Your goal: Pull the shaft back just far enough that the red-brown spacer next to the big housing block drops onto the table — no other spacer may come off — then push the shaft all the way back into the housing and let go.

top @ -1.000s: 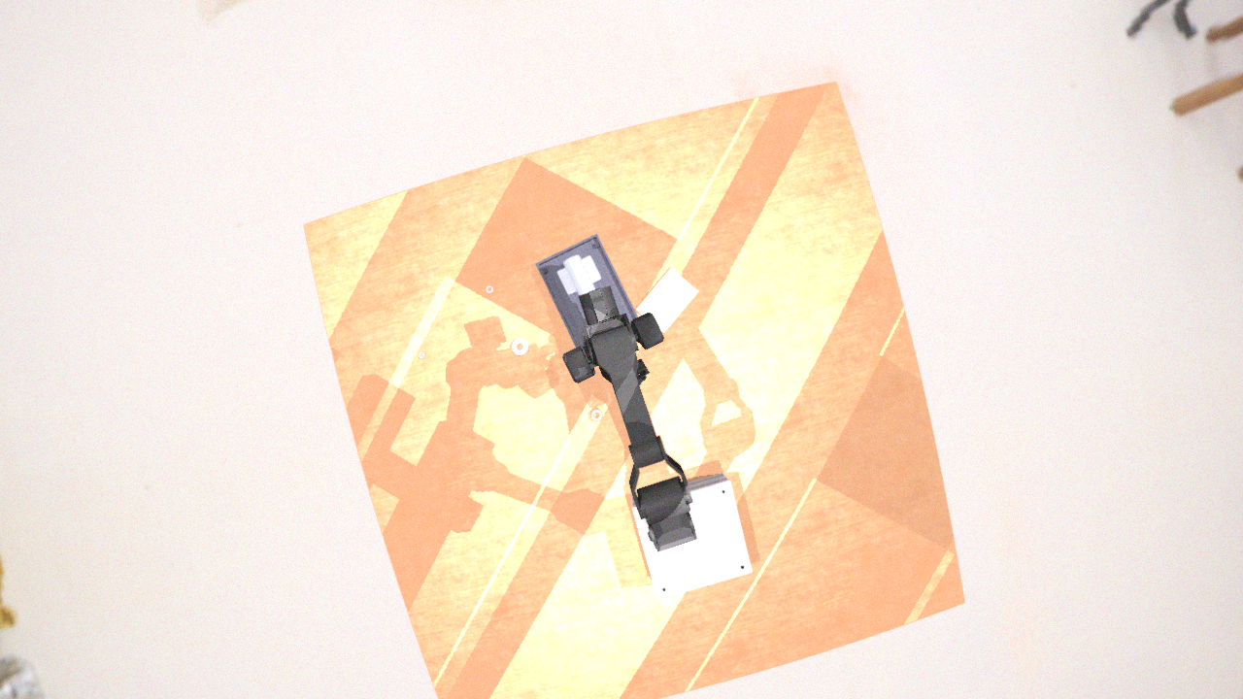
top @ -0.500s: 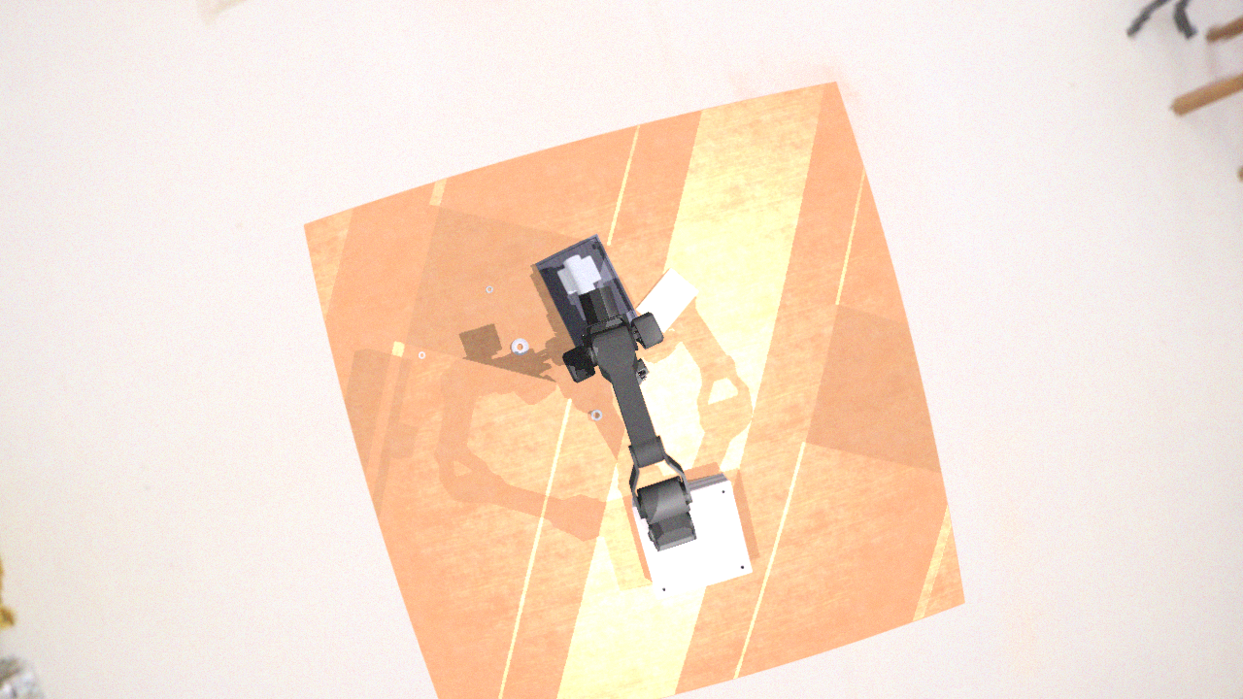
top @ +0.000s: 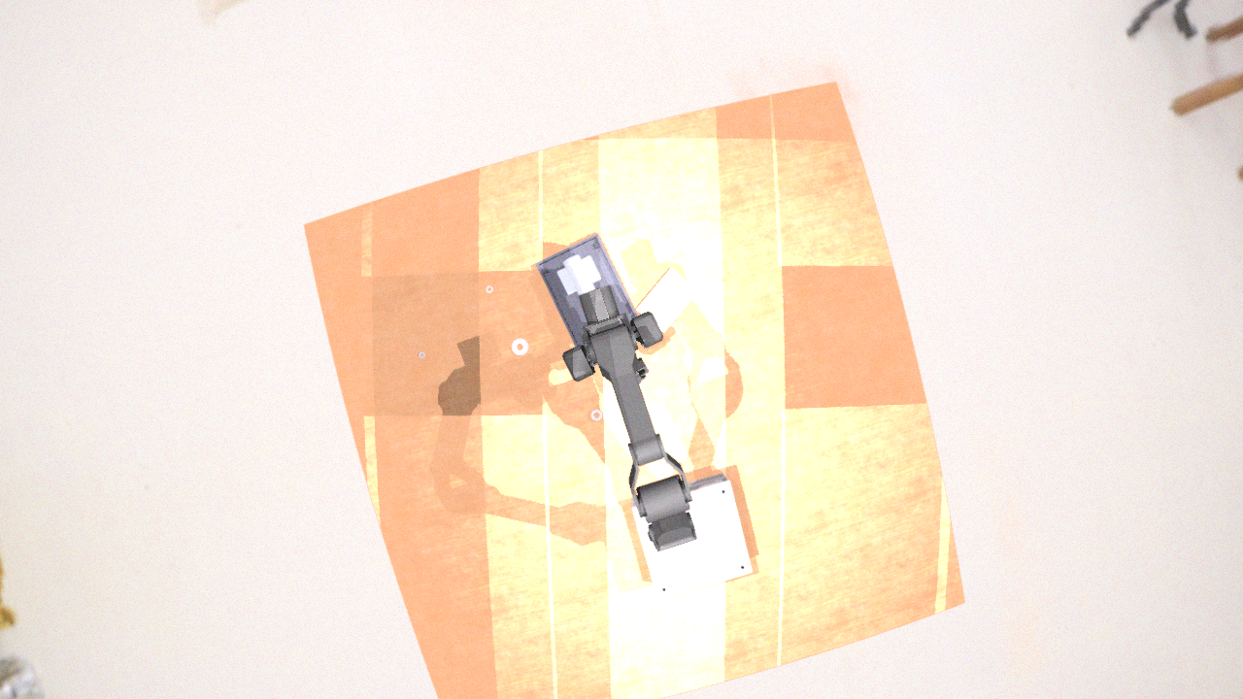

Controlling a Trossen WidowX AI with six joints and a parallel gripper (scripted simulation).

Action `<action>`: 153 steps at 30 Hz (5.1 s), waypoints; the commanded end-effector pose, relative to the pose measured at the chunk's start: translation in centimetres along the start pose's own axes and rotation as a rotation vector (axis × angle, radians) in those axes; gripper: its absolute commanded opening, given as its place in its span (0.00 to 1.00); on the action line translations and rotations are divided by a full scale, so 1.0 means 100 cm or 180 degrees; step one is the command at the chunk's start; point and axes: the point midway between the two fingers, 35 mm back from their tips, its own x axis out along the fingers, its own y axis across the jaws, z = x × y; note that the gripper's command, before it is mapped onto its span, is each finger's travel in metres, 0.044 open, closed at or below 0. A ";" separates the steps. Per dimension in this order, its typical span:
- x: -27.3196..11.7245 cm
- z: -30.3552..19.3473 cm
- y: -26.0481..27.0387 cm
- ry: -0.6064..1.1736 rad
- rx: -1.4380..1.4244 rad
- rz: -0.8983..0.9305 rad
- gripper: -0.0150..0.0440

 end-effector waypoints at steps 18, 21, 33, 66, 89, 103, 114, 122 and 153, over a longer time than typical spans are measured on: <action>0.035 0.003 0.001 -0.0026 0.0008 0.0014 1.00; 0.035 0.003 0.001 -0.0026 0.0008 0.0014 1.00; 0.035 0.003 0.001 -0.0026 0.0008 0.0014 1.00; 0.051 0.003 0.001 -0.0026 0.0008 0.0014 1.00; 0.053 0.003 0.001 -0.0024 0.0011 -0.0003 0.56; 0.053 0.004 0.001 -0.0025 0.0010 0.0005 0.25; 0.053 0.012 0.001 -0.0029 0.0008 0.0013 0.25; 0.053 0.019 0.001 -0.0031 0.0008 0.0013 0.25; 0.053 0.020 0.001 -0.0031 0.0008 0.0013 0.25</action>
